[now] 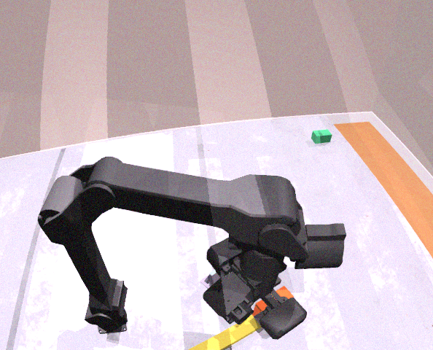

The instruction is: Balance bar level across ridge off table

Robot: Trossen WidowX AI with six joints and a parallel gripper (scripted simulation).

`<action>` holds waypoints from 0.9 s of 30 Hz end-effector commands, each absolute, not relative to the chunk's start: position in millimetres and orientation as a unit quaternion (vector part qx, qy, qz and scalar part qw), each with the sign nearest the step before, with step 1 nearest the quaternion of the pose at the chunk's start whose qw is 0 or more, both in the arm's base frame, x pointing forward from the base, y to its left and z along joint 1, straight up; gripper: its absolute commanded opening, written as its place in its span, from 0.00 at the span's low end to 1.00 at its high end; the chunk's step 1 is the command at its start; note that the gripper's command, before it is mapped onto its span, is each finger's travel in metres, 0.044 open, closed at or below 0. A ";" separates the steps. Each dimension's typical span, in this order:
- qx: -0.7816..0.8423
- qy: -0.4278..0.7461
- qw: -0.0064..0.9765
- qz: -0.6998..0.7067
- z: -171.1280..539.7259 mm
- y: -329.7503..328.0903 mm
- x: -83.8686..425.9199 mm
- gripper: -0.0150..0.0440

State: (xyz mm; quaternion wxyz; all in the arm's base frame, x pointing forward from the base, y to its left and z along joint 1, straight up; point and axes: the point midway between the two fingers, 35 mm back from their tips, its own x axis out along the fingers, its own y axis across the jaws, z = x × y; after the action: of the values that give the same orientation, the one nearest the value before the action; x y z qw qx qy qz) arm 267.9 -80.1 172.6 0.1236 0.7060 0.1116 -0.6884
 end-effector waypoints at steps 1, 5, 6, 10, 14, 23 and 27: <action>0.706 0.110 0.118 -0.690 160.4 -80.5 269.5 0.79; 0.706 0.110 0.118 -0.690 132.5 -81.4 272.5 0.79; 0.706 0.110 0.118 -0.690 125.3 -81.5 272.8 0.79; 0.706 0.110 0.118 -0.690 96.9 -81.3 272.0 0.79; 0.706 0.110 0.118 -0.690 75.1 -80.4 269.2 0.79; 0.706 0.110 0.118 -0.690 67.1 -80.4 269.1 0.79; 0.706 0.110 0.118 -0.690 60.5 -80.5 269.3 0.79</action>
State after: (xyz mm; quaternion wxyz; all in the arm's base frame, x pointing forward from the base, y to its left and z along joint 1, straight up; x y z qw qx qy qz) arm 270.9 -81.4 66.3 0.1220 0.7073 0.1095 -0.6876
